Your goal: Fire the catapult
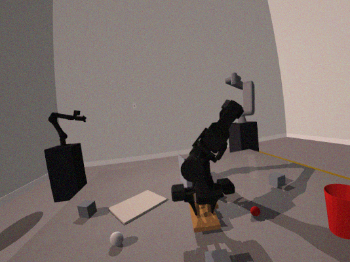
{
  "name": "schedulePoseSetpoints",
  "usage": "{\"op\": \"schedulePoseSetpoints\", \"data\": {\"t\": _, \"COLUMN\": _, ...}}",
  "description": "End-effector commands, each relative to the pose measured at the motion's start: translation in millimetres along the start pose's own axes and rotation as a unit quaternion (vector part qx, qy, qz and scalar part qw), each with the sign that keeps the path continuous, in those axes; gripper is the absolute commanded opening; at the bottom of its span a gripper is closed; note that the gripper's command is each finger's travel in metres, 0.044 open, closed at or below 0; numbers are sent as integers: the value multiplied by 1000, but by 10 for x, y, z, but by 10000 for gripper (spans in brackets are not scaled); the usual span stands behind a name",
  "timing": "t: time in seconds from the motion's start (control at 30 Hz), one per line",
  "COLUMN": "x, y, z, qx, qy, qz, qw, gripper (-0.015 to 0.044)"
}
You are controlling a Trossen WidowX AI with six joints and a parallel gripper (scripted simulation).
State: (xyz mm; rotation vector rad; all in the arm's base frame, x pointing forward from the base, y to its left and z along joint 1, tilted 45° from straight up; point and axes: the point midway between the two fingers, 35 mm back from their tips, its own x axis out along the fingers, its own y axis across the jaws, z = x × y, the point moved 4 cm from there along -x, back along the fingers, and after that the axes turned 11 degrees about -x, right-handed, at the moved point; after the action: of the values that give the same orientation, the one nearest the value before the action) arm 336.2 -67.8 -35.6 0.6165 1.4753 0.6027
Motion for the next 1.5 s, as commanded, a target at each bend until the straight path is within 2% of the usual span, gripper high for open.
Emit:
{"op": "schedulePoseSetpoints", "data": {"t": 0.0, "x": 35, "y": -24, "z": 1, "qx": 5, "qy": -5, "qz": 1, "qw": 1000, "gripper": 0}}
{"op": "schedulePoseSetpoints", "data": {"t": 0.5, "x": 163, "y": -2, "z": -4, "qx": 0, "qy": 0, "qz": 0, "qw": 1000, "gripper": 0}}
{"op": "schedulePoseSetpoints", "data": {"t": 0.93, "x": 163, "y": -2, "z": -4, "qx": 0, "qy": 0, "qz": 0, "qw": 1000, "gripper": 341}}
{"op": "schedulePoseSetpoints", "data": {"t": 1.0, "x": 62, "y": -10, "z": 9, "qx": 0, "qy": 0, "qz": 0, "qw": 1000, "gripper": 394}}
{"op": "schedulePoseSetpoints", "data": {"t": 1.07, "x": -238, "y": -23, "z": 29, "qx": 0, "qy": 0, "qz": -2, "qw": 1000, "gripper": 440}}
{"op": "schedulePoseSetpoints", "data": {"t": 1.2, "x": -806, "y": -12, "z": -11, "qx": 0, "qy": 1, "qz": -2, "qw": 1000, "gripper": 440}}
{"op": "schedulePoseSetpoints", "data": {"t": 1.47, "x": -730, "y": -46, "z": -9, "qx": 7, "qy": -4, "qz": 0, "qw": 1000, "gripper": 440}}
